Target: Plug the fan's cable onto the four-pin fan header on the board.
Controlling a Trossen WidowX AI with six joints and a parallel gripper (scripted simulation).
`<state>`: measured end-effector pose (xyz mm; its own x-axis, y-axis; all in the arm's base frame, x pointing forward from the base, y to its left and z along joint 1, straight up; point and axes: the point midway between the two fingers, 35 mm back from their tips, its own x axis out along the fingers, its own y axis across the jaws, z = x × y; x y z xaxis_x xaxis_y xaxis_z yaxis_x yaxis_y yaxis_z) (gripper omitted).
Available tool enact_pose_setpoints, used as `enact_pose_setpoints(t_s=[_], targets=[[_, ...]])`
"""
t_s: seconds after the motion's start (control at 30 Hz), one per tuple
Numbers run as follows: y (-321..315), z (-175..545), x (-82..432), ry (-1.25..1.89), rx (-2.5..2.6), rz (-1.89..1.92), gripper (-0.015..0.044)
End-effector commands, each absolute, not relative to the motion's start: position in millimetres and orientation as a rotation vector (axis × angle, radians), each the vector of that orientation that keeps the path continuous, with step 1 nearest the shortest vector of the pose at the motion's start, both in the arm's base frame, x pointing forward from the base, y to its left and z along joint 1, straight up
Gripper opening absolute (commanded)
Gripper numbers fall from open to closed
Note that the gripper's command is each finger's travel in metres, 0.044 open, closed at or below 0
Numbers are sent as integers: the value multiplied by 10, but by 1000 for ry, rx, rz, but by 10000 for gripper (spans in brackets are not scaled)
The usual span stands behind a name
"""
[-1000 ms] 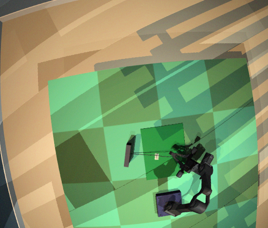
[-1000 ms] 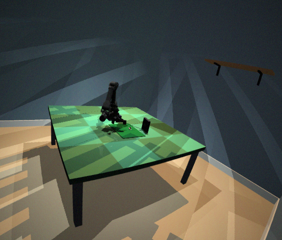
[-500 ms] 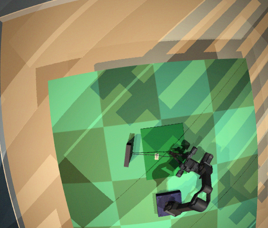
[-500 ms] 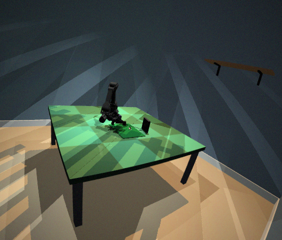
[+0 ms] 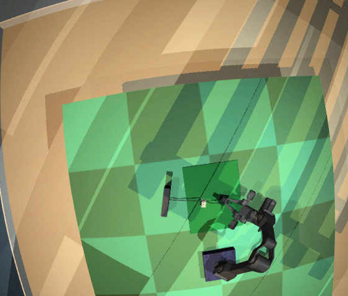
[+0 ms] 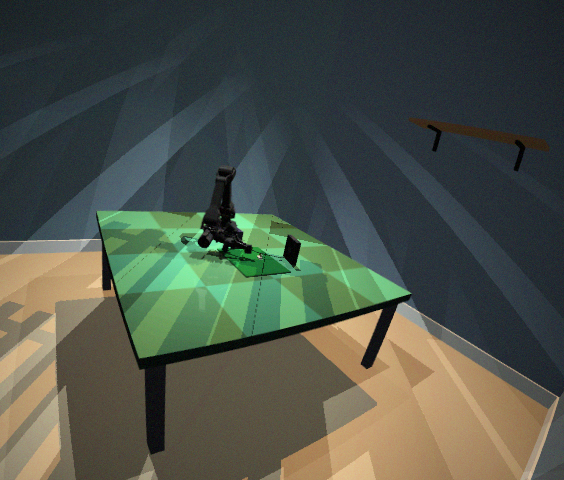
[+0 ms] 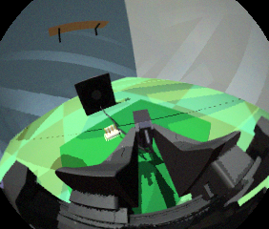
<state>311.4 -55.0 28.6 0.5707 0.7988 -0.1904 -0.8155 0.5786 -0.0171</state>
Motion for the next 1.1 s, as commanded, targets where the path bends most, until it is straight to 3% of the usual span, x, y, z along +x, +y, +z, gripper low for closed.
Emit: enact_pose_setpoints(t_s=[0.0, 1.07], targets=[[-550, 241, 3112, 169, -114, 950, 0], [-553, -14, 3116, 170, -113, 950, 0]])
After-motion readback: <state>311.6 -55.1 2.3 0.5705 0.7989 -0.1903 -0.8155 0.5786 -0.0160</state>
